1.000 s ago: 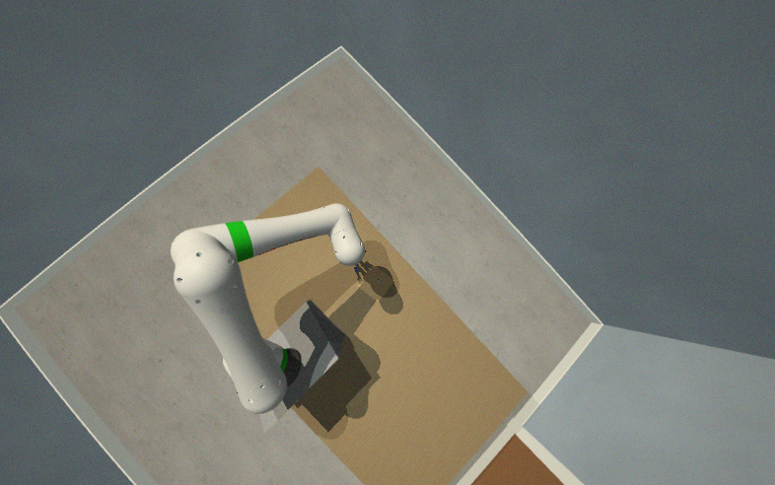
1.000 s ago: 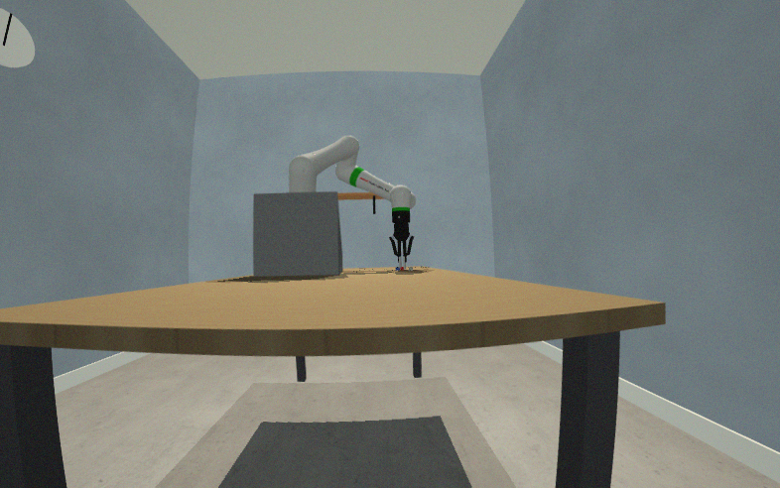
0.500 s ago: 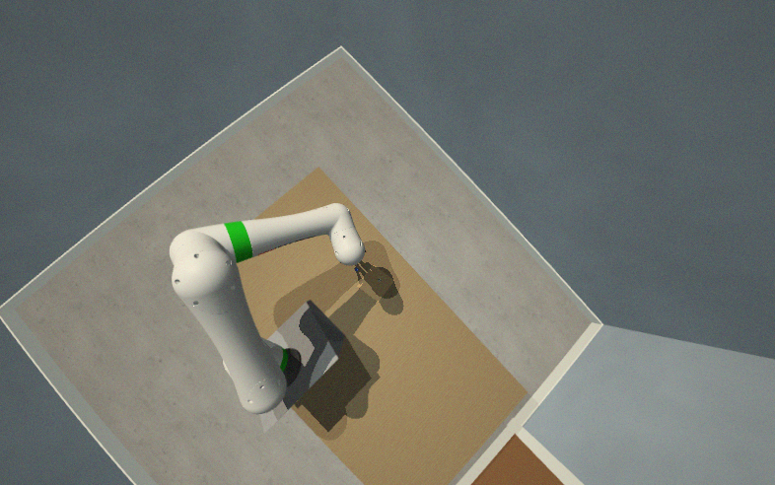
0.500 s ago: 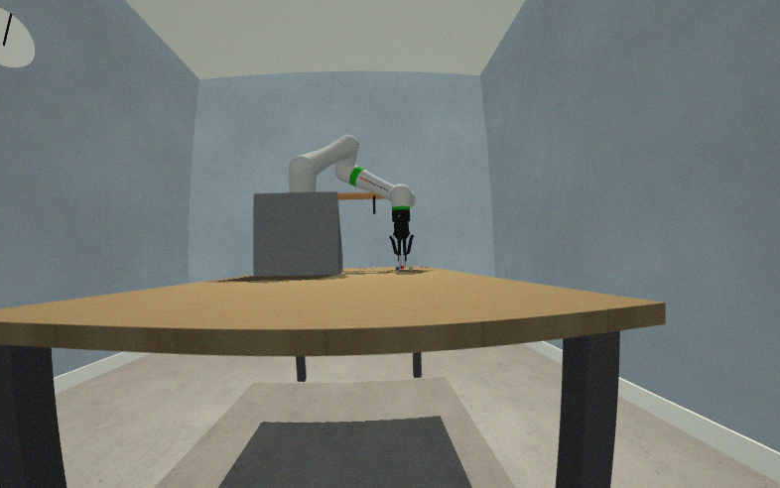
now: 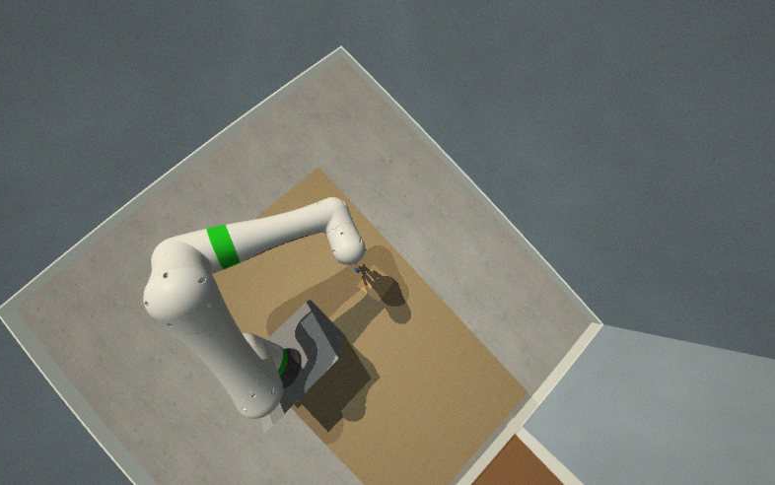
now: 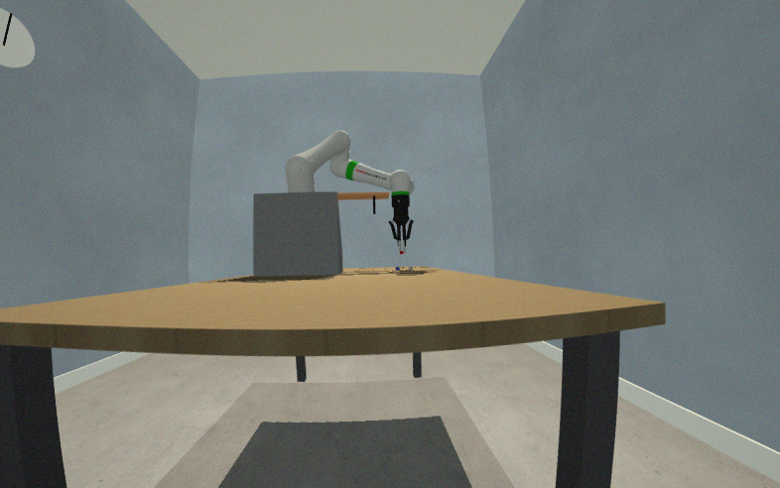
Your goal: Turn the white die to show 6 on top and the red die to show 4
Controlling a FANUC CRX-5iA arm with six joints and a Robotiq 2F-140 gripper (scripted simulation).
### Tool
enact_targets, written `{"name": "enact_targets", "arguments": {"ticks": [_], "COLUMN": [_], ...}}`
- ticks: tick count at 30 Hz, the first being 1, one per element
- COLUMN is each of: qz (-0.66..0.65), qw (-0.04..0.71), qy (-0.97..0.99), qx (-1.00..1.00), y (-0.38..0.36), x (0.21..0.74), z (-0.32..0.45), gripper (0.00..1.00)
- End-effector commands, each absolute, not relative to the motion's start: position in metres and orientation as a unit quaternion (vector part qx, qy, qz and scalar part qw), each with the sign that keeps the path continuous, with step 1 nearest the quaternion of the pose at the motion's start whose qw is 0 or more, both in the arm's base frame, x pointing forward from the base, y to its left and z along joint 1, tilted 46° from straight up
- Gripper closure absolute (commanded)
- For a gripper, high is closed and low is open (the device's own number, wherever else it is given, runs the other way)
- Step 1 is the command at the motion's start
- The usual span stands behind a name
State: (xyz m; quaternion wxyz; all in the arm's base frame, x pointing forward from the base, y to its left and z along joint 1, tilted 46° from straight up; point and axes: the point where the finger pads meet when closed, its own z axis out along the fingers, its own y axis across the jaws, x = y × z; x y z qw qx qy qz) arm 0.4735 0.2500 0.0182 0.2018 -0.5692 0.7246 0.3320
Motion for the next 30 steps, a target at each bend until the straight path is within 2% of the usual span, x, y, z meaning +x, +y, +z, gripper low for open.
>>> {"name": "enact_targets", "arguments": {"ticks": [1, 25, 30], "qz": [0.332, 0.323, 0.379], "qw": [0.202, 0.222, 0.284], "qy": [0.724, 0.691, 0.667], "qx": [-0.569, -0.608, -0.575], "y": [0.2382, 0.2462, 0.2442], "x": [0.475, 0.4744, 0.4726], "z": [0.0302, 0.0293, 0.0239], "gripper": [0.93, 0.93, 0.93]}}
